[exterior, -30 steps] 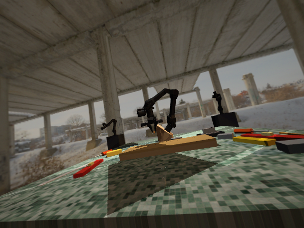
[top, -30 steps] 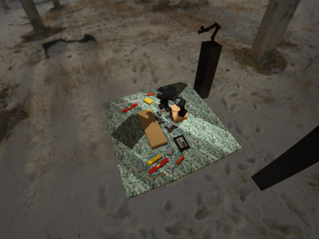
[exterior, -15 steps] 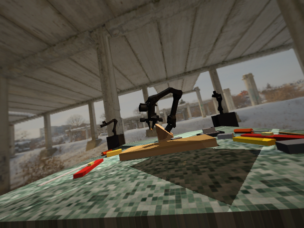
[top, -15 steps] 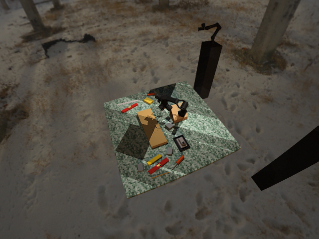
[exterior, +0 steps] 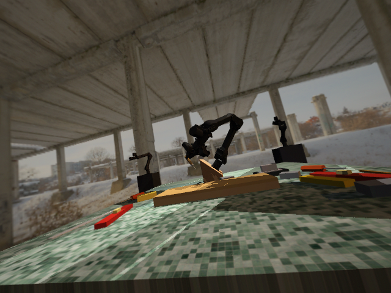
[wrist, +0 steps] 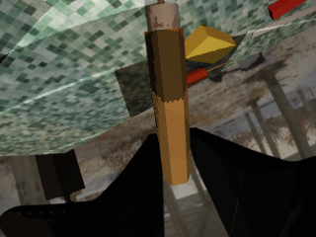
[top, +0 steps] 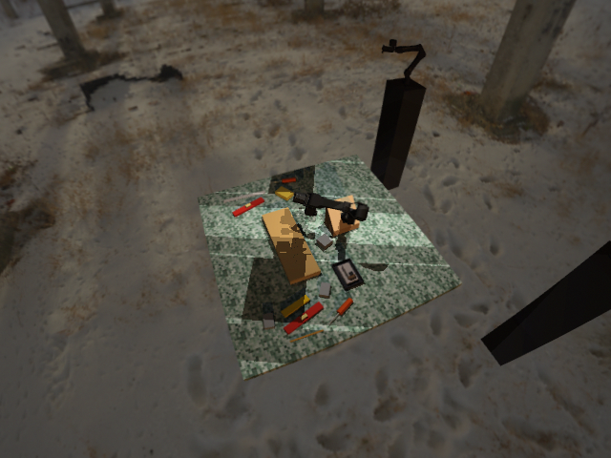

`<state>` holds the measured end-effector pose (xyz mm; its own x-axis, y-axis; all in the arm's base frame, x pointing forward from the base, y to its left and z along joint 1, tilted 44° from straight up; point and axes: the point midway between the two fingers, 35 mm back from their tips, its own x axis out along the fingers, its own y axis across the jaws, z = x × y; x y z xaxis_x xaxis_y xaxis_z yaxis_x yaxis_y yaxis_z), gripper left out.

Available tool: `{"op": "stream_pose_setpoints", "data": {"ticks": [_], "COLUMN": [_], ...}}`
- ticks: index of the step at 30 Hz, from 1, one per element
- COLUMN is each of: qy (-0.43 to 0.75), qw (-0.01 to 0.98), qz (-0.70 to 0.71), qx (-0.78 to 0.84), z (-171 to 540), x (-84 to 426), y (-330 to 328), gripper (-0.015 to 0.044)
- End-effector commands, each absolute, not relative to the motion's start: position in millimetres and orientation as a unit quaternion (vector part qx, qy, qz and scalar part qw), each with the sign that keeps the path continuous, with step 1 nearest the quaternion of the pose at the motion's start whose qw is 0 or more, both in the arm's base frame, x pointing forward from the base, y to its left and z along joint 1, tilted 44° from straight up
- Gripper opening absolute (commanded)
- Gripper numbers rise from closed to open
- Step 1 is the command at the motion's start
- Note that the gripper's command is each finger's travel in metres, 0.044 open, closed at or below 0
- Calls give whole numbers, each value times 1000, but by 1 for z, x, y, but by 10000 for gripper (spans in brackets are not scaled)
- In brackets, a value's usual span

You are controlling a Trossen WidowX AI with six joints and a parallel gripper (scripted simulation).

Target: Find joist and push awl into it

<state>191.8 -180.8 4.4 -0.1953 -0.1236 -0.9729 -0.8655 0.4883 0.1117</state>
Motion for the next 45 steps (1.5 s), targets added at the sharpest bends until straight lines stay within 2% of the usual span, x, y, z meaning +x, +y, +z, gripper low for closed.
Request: {"op": "stream_pose_setpoints", "data": {"ticks": [1, 11, 13, 45], "qy": [674, 642, 644, 627], "qw": [466, 342, 367, 363], "qz": [347, 307, 315, 331], "qx": [-455, -614, -593, -604], "z": [21, 66, 59, 69], "x": [206, 240, 239, 367], "y": [-188, -194, -194, -119], "gripper": [0, 0, 0, 0]}}
